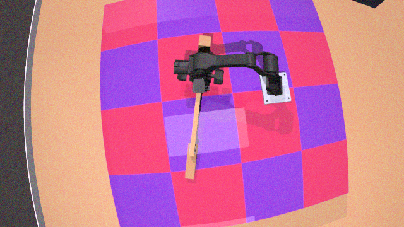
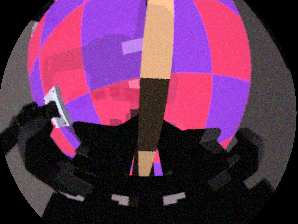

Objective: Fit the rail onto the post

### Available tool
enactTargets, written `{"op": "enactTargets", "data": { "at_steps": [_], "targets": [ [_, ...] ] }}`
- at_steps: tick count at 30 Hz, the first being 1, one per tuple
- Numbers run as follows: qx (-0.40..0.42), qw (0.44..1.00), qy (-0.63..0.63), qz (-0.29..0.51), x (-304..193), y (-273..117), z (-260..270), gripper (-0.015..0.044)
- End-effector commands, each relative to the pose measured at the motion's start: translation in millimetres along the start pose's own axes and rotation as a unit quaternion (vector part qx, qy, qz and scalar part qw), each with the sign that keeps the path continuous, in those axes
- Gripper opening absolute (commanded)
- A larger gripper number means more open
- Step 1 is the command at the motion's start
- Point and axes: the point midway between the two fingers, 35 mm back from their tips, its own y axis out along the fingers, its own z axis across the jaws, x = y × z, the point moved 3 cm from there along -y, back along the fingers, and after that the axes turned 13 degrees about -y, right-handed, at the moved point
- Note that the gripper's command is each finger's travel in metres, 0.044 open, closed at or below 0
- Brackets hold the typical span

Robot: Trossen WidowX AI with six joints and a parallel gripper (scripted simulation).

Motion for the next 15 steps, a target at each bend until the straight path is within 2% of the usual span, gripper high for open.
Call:
{"op": "enactTargets", "data": {
  "at_steps": [1,15],
  "targets": [
    [-0.001,1.0,0.001,0.001,0.7,-1.5,-0.4,0.0],
    [-0.001,1.0,0.001,0.001,0.2,-3.1,-0.2,0.0]
  ]
}}
